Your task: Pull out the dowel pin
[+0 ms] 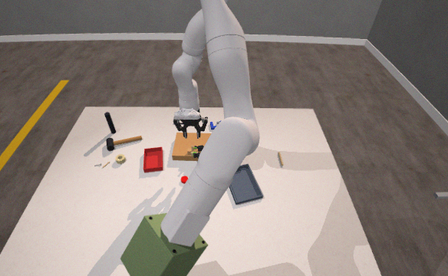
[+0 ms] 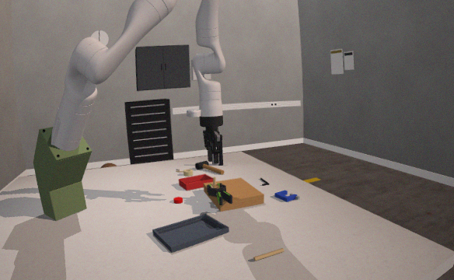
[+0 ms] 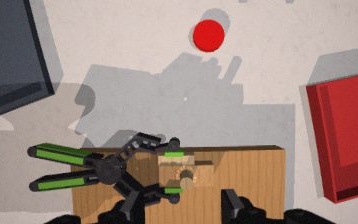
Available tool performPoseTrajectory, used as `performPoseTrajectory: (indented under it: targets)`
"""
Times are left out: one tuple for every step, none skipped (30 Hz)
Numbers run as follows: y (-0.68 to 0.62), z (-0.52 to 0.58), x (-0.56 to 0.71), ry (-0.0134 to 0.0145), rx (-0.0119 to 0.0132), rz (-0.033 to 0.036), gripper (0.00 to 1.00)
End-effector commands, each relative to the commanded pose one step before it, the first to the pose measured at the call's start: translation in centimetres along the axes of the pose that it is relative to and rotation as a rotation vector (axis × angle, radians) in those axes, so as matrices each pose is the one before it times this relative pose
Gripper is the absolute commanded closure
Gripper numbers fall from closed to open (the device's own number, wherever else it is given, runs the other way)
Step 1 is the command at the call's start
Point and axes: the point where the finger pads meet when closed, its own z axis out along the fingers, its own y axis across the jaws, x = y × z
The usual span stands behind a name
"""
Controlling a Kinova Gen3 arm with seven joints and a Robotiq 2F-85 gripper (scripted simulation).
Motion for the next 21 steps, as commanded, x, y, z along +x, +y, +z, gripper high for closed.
performPoseTrajectory:
  targets:
    - [0.358,-0.056,-0.281,-0.00665,-0.00769,0.0113,0.46]
    - [0.0,0.0,0.0,0.0,0.0,0.00001,0.46]
    - [0.0,0.0,0.0,0.0,0.0,0.0,0.66]
    - [0.0,0.0,0.0,0.0,0.0,0.0,0.66]
    - [0.0,0.0,0.0,0.0,0.0,0.0,0.66]
    - [0.0,0.0,0.0,0.0,0.0,0.0,0.66]
    - [0.0,0.0,0.0,0.0,0.0,0.0,0.66]
    - [0.0,0.0,0.0,0.0,0.0,0.0,0.66]
    - [0.0,0.0,0.0,0.0,0.0,0.0,0.66]
    - [0.0,0.0,0.0,0.0,0.0,0.0,0.66]
    - [0.0,0.0,0.0,0.0,0.0,0.0,0.66]
    - [0.0,0.0,0.0,0.0,0.0,0.0,0.66]
    - [0.0,0.0,0.0,0.0,0.0,0.0,0.66]
    - [0.0,0.0,0.0,0.0,0.0,0.0,0.66]
    - [0.0,0.0,0.0,0.0,0.0,0.0,0.66]
    - [0.0,0.0,0.0,0.0,0.0,0.0,0.66]
    - [0.0,0.0,0.0,0.0,0.0,0.0,0.66]
    - [0.0,0.0,0.0,0.0,0.0,0.0,0.66]
    - [0.0,0.0,0.0,0.0,0.0,0.0,0.66]
    - [0.0,0.0,0.0,0.0,0.0,0.0,0.66]
    - [0.0,0.0,0.0,0.0,0.0,0.0,0.66]
